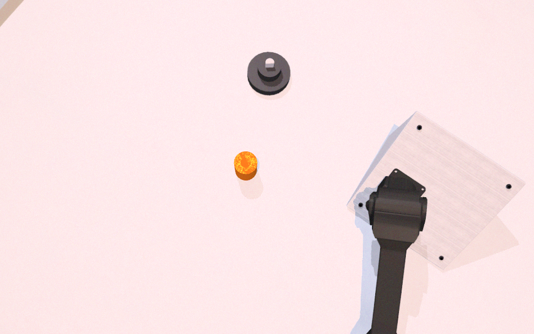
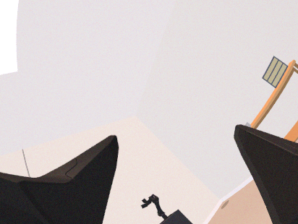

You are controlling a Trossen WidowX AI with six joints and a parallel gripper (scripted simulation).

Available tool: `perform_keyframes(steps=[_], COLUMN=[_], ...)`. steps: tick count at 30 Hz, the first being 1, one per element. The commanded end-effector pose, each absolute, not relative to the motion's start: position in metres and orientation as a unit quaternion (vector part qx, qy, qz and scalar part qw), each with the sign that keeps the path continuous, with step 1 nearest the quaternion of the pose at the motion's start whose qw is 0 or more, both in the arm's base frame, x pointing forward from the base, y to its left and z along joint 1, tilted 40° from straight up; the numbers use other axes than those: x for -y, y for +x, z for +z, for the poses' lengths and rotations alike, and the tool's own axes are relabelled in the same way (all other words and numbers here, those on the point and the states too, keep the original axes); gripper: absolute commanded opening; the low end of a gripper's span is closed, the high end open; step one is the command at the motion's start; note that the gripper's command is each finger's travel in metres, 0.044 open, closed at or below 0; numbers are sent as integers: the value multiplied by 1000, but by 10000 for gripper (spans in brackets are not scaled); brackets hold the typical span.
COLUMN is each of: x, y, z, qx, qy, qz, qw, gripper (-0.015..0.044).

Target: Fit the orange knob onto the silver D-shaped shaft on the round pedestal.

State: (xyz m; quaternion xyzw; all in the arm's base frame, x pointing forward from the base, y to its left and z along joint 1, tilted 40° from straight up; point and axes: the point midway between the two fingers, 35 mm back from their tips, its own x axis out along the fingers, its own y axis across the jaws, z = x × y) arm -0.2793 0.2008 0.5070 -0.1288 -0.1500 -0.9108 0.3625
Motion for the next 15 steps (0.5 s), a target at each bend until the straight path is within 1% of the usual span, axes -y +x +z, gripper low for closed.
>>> perform_keyframes(steps=[1,2,5,10,15], x=[-201,-200,-183,-111,-56], y=[-279,-278,-265,-225,-176], z=[507,508,518,554,573], qx=[150,150,148,77,1], qy=[-129,-130,-144,-192,-246], qz=[-911,-910,-899,-861,-818], qw=[362,364,387,464,520], gripper=[426,440,440,440,440])
